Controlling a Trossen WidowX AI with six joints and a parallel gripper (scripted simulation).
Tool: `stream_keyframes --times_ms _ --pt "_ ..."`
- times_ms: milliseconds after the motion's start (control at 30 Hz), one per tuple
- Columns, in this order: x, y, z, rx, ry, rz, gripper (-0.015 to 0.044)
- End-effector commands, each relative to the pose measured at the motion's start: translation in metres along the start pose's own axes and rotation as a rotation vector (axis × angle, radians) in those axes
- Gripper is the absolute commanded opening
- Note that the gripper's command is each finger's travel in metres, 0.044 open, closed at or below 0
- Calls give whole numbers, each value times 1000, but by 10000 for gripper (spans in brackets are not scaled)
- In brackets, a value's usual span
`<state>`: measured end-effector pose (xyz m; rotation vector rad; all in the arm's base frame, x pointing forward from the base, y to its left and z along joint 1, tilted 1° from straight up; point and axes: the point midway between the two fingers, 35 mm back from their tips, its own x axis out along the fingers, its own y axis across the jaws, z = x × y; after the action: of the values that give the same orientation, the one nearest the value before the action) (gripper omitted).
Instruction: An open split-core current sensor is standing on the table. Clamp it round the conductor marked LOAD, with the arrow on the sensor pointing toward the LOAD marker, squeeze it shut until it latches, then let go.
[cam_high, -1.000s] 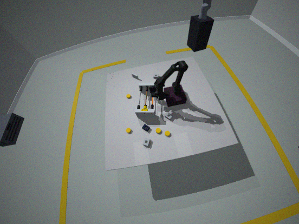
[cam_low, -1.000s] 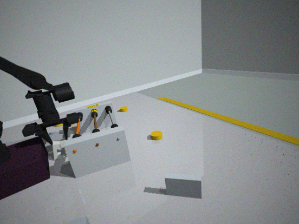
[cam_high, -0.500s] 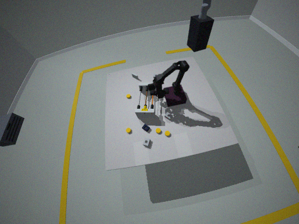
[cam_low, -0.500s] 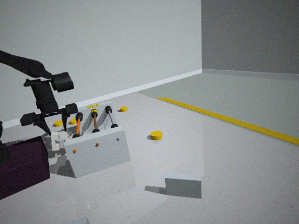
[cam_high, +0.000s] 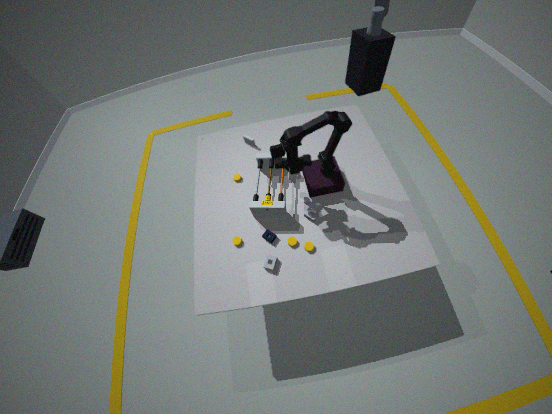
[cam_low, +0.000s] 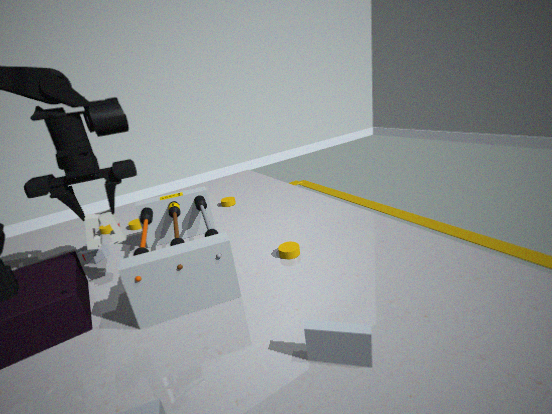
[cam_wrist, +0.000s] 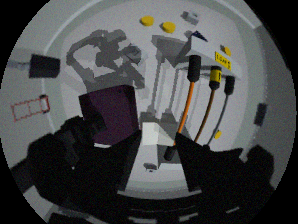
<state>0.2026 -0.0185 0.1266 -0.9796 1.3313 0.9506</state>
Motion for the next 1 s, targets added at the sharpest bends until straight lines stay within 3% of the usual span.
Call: stream_keyframes --times_ms 0,233,967 --pt "-19 0 1 -6 -7 -7 0" --pt "-22 -2 1 54 -8 -7 0" --pt "-26 -36 0 847 -11 -6 0"
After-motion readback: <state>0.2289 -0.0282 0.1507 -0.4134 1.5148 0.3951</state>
